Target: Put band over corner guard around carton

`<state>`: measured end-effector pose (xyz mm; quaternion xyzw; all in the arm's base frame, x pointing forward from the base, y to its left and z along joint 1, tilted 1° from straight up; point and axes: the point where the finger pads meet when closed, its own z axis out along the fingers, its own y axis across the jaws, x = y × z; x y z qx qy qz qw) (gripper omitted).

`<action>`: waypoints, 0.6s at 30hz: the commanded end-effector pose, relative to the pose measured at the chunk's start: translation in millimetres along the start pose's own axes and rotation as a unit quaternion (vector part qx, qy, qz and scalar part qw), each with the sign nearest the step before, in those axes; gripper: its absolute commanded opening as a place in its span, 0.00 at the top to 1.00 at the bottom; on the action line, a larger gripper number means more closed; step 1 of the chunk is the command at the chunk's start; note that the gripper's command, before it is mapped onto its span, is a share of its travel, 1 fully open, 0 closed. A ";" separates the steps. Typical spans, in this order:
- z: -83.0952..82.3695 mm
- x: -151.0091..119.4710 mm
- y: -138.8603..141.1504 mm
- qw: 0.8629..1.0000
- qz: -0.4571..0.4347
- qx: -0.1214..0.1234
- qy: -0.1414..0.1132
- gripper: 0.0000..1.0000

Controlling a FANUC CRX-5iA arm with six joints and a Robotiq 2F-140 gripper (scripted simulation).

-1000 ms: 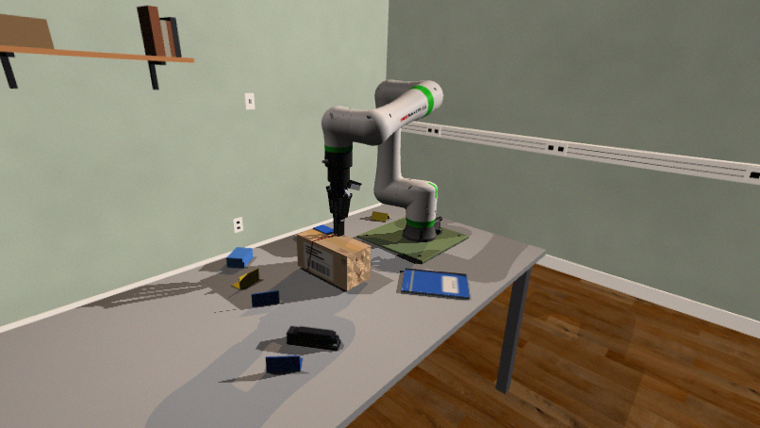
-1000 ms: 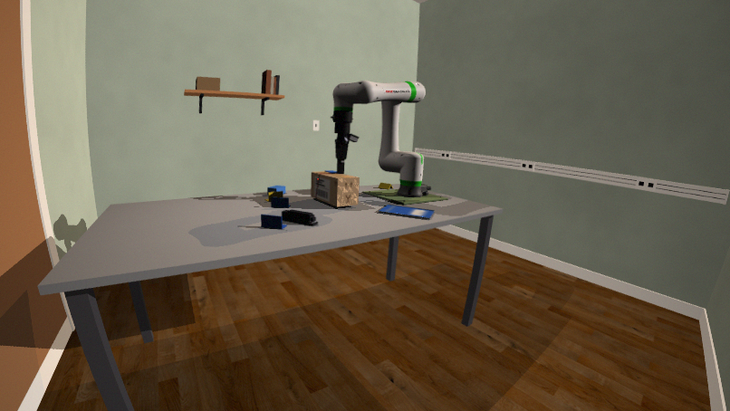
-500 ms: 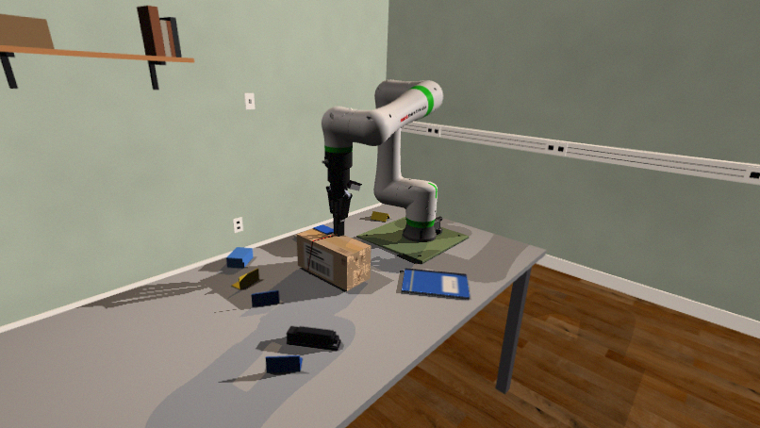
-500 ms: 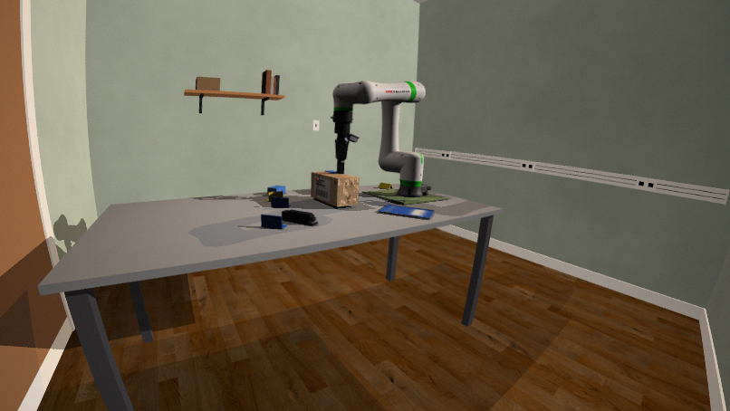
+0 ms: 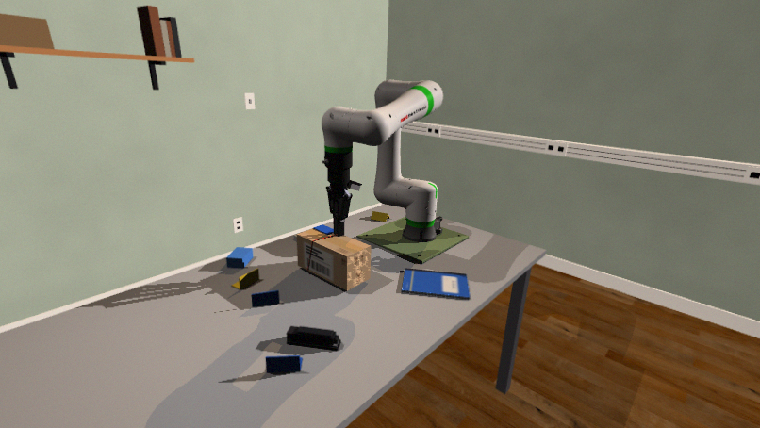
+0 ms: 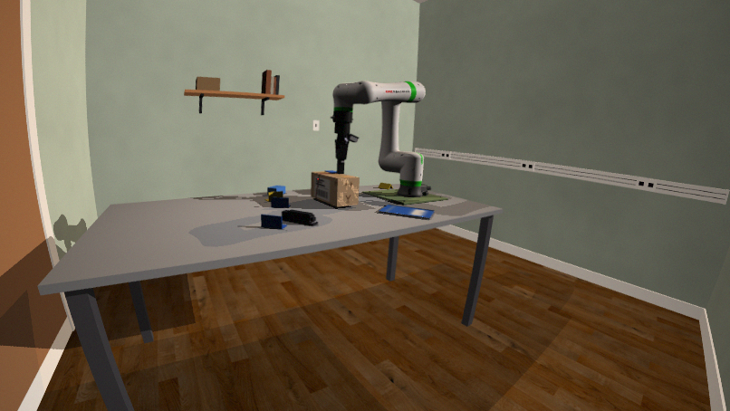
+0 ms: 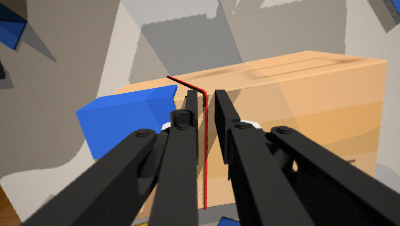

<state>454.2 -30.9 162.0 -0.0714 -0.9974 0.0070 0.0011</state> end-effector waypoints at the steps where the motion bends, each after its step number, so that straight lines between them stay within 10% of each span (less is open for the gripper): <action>1: -0.7 -0.4 0.0 1.000 0.000 0.000 -0.001 0.82; 18: -0.7 -0.4 0.0 1.000 0.000 0.000 -0.001 0.90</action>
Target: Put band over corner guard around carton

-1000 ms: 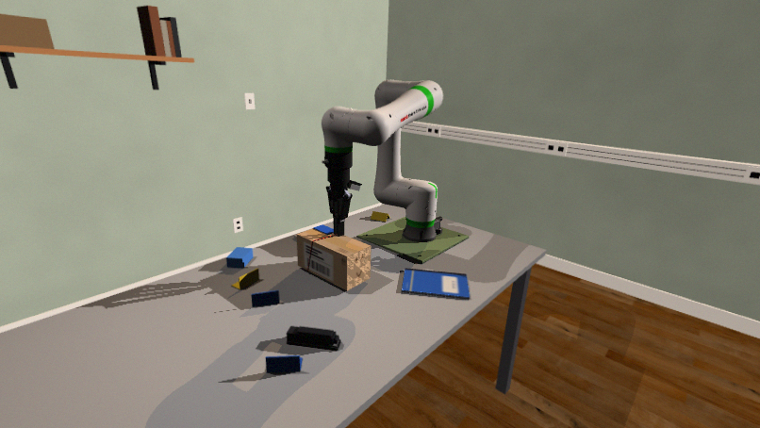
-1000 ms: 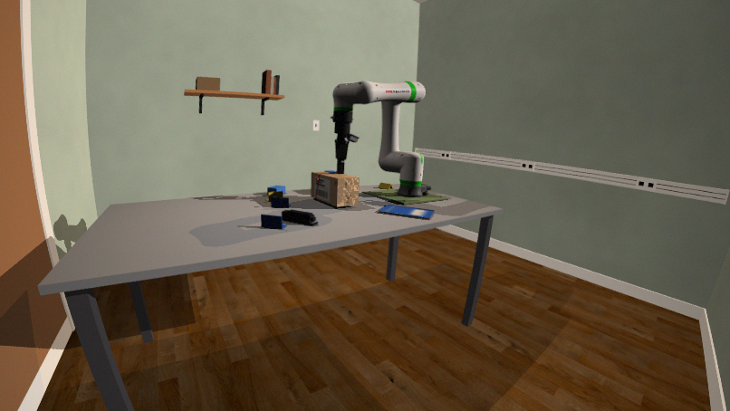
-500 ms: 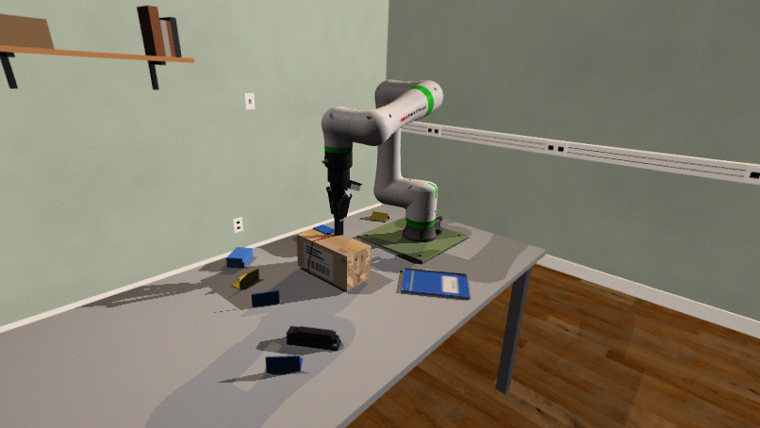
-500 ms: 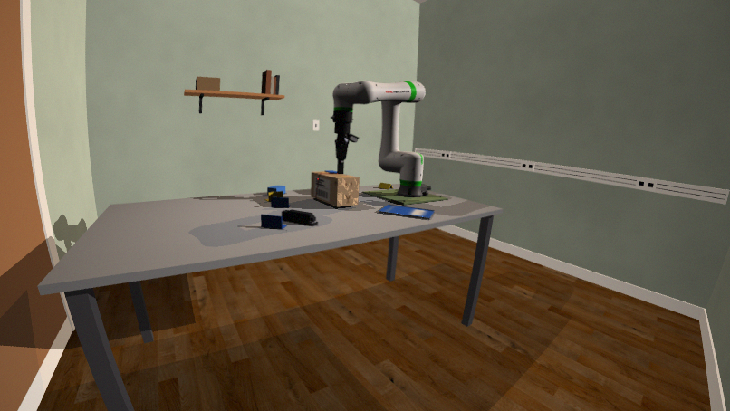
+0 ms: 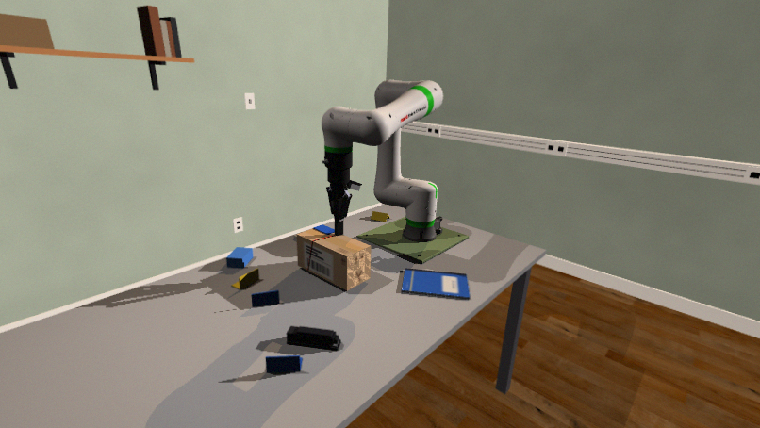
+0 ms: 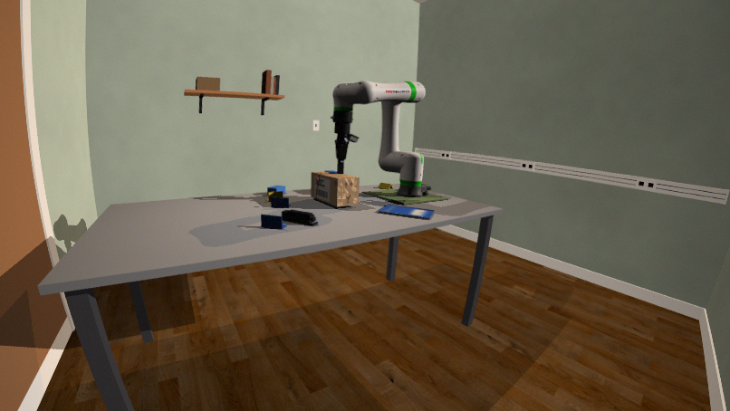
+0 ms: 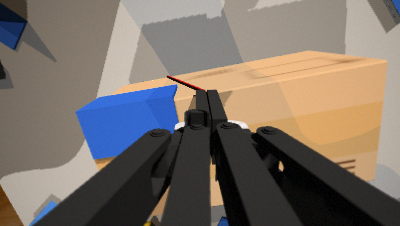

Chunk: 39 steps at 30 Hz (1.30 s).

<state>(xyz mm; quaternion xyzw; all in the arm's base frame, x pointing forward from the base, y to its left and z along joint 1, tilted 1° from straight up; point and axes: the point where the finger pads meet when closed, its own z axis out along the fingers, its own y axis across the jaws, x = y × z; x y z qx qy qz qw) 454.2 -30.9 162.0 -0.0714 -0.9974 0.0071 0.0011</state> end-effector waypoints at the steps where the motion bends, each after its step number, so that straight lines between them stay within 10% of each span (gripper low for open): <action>1: -0.7 -0.4 0.0 1.000 0.000 0.000 -0.001 0.90; 39: -16.2 -0.4 0.0 1.000 0.000 0.000 -0.001 0.90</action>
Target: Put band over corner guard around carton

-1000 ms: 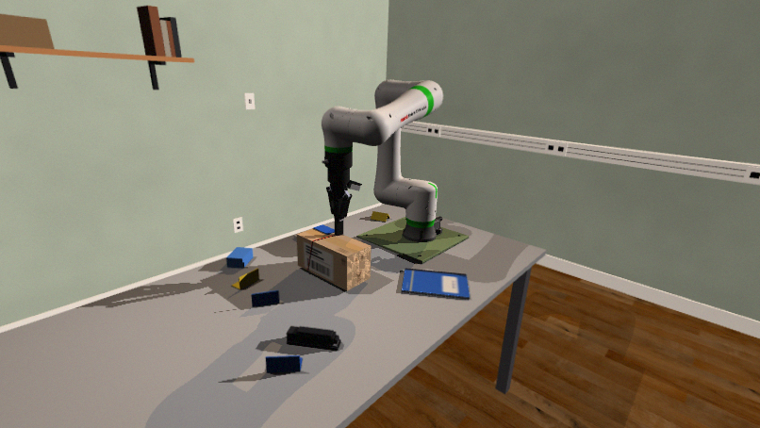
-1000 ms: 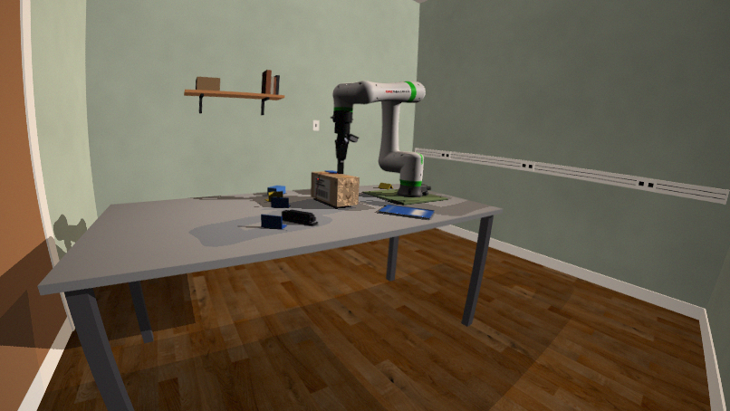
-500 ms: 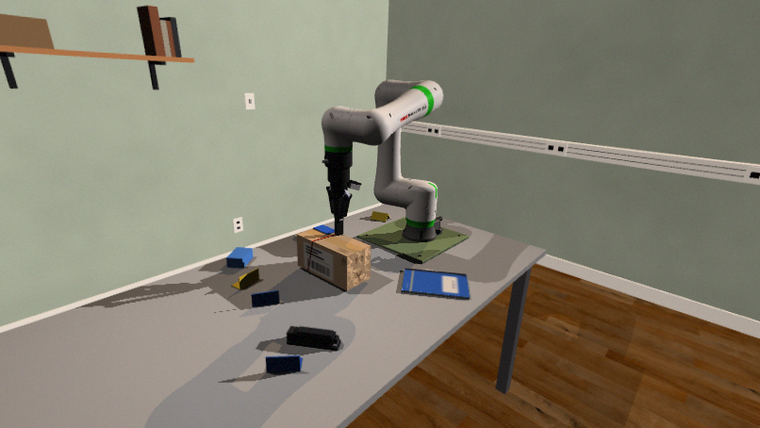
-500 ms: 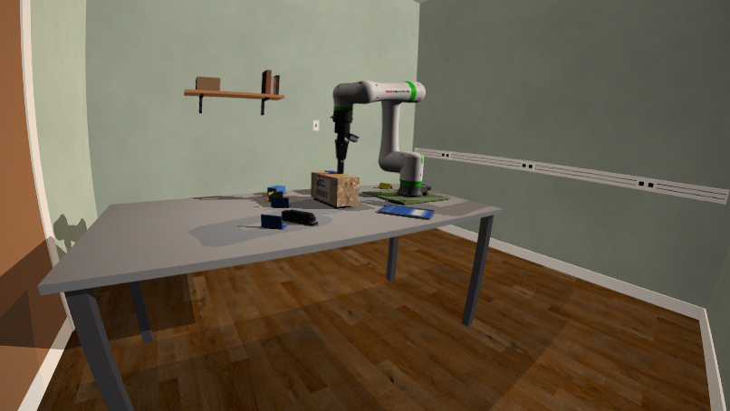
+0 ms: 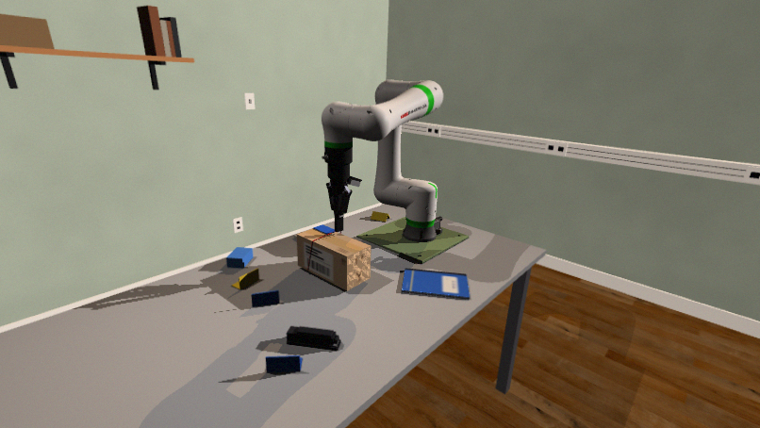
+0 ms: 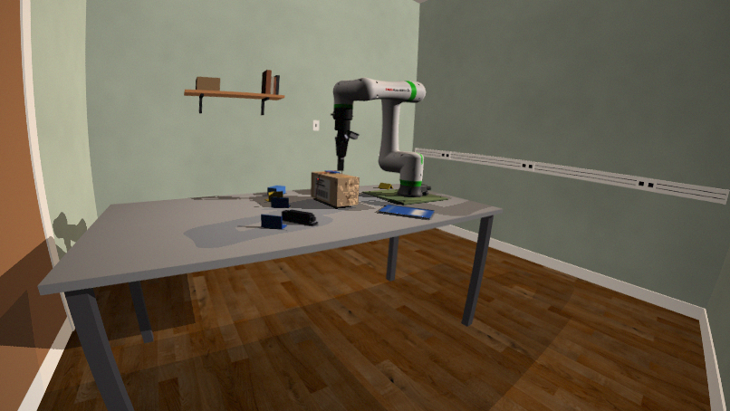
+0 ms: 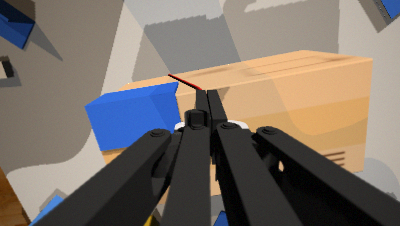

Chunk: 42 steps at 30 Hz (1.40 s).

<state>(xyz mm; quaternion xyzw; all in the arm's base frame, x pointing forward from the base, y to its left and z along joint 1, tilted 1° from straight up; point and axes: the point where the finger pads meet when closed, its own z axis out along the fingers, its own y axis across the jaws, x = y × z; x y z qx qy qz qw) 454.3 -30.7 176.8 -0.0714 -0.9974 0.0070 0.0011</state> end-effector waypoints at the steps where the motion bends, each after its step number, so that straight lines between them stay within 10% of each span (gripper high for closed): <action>1: -1.7 -0.4 0.0 1.000 0.000 0.000 -0.001 0.90; 42: -1.9 14.4 -2.7 1.000 0.000 0.000 -0.001 0.90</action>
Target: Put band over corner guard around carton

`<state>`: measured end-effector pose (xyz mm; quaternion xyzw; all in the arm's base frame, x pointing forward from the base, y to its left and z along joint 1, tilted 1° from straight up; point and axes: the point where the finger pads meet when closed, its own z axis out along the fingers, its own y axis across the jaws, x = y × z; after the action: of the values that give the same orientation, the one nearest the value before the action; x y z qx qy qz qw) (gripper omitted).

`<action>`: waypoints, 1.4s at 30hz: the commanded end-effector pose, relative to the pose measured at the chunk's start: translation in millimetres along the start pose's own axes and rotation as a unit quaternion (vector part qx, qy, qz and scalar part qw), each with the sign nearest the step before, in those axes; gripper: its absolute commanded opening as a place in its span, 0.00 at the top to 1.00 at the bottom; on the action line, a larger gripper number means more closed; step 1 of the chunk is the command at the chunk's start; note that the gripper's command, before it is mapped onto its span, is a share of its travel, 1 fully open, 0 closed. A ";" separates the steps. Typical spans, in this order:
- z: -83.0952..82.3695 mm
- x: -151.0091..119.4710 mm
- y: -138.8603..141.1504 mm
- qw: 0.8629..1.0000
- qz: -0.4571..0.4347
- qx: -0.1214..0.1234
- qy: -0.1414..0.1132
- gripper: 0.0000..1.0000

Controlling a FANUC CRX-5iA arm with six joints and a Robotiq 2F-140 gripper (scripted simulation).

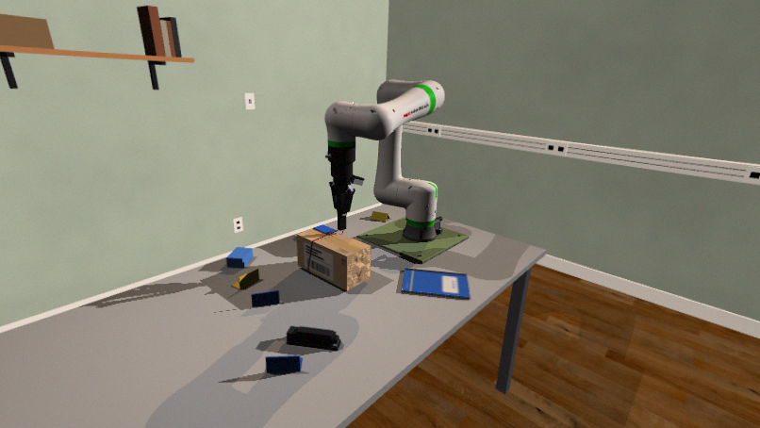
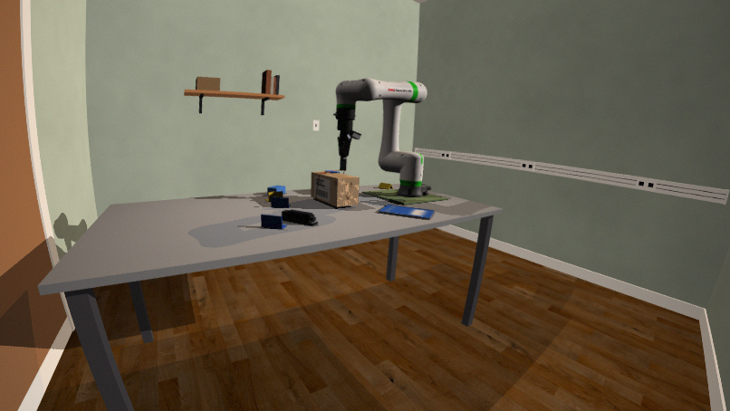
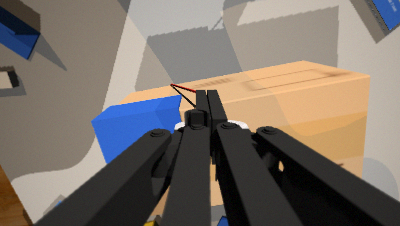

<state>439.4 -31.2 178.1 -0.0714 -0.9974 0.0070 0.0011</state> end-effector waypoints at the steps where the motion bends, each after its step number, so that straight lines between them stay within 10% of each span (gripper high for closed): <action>1: -0.7 1.0 -0.3 1.000 0.000 0.000 -0.001 0.90; 42: -0.7 12.7 -13.2 1.000 0.000 0.000 -0.001 0.90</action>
<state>424.5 -39.9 178.3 -0.0714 -0.9974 0.0070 0.0012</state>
